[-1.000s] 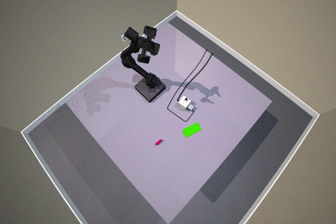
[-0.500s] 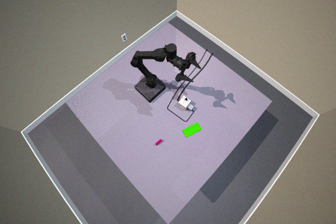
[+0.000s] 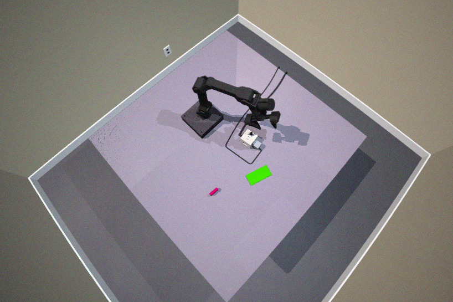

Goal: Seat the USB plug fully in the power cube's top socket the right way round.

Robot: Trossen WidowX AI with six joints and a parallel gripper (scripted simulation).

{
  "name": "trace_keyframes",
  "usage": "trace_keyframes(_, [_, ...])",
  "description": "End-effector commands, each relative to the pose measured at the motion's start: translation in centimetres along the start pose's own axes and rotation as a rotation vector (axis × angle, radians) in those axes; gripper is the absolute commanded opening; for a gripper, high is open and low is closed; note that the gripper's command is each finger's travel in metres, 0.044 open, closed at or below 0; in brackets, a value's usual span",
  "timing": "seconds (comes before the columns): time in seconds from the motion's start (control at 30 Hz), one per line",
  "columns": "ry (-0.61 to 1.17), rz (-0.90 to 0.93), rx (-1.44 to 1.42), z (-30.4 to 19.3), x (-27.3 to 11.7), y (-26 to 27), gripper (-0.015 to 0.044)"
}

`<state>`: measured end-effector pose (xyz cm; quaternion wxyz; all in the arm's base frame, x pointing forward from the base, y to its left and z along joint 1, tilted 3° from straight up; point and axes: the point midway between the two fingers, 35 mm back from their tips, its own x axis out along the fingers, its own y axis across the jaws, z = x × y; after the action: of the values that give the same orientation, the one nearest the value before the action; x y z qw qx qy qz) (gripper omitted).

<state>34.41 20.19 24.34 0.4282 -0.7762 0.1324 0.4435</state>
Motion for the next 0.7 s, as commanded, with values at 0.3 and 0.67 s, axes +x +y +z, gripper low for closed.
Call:
trace_keyframes(0.3, [-0.112,0.608,0.288,3.7,6.3,12.1,0.0440])
trace_keyframes(0.67, [-0.112,0.608,0.288,3.6,6.5,12.2,0.0440])
